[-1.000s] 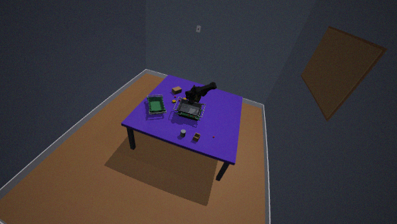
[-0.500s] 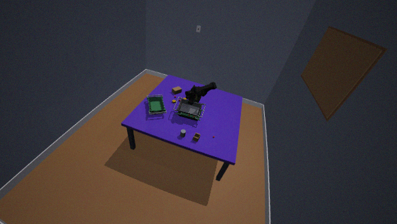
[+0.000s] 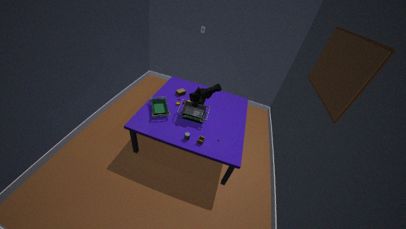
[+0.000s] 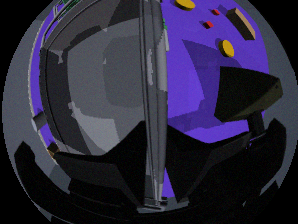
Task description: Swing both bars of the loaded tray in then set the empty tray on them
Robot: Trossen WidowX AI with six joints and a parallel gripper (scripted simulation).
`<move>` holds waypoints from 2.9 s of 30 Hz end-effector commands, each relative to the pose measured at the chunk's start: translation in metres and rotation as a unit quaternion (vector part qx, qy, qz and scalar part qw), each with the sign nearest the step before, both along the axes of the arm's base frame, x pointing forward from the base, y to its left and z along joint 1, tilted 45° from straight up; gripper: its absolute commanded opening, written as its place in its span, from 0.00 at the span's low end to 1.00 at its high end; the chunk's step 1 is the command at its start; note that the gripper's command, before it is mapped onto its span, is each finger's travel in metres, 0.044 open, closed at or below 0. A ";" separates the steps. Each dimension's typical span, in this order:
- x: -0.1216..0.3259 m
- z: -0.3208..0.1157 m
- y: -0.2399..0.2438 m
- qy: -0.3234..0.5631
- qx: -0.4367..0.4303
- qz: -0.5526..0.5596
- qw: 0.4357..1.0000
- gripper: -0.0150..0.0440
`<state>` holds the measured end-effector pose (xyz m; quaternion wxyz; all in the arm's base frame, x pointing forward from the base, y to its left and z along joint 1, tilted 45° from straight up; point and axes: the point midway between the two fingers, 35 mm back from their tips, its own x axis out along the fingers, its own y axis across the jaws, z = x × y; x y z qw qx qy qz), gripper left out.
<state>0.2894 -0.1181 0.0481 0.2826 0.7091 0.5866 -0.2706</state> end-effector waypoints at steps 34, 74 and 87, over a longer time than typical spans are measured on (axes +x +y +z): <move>-0.004 -0.006 0.013 0.006 0.002 0.009 1.000 0.25; -0.004 -0.006 0.013 0.006 0.002 0.009 1.000 0.25; -0.006 -0.012 0.020 0.006 0.003 0.009 1.000 0.25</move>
